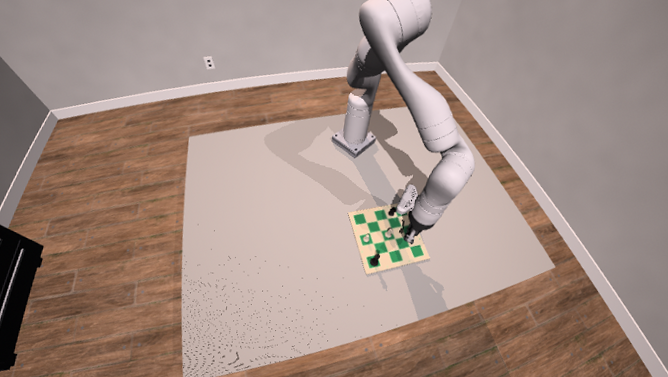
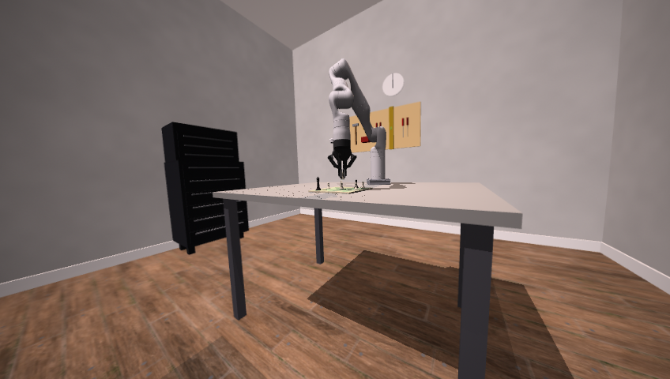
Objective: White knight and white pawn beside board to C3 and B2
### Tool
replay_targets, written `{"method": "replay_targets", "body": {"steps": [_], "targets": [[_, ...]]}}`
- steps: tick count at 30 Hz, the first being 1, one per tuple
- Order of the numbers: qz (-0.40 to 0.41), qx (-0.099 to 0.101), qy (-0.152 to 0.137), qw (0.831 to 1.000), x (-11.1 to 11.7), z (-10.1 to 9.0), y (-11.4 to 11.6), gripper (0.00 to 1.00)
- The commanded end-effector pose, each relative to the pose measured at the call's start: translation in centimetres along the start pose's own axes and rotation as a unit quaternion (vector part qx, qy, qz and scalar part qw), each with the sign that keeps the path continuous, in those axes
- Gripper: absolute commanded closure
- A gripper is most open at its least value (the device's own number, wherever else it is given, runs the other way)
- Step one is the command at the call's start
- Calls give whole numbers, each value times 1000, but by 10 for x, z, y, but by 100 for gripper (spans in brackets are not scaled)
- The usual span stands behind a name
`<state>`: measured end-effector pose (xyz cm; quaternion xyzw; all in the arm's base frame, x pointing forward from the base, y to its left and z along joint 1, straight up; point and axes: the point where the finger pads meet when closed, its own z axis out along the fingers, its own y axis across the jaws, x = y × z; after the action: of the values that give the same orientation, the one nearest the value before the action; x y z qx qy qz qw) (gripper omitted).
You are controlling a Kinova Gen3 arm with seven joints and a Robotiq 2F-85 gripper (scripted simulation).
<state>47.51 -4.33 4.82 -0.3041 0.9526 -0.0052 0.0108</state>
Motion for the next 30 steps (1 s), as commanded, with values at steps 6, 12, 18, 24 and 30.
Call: {"method": "replay_targets", "body": {"steps": [6, 12, 18, 24, 30], "targets": [[-3, -8, 5, 1000, 2, 33, 6, 100], [-3, -8, 5, 1000, 2, 42, 5, 100], [-3, -8, 5, 1000, 2, 43, 5, 100], [-3, -8, 5, 1000, 2, 43, 5, 100], [-3, -8, 5, 1000, 2, 43, 5, 100]]}}
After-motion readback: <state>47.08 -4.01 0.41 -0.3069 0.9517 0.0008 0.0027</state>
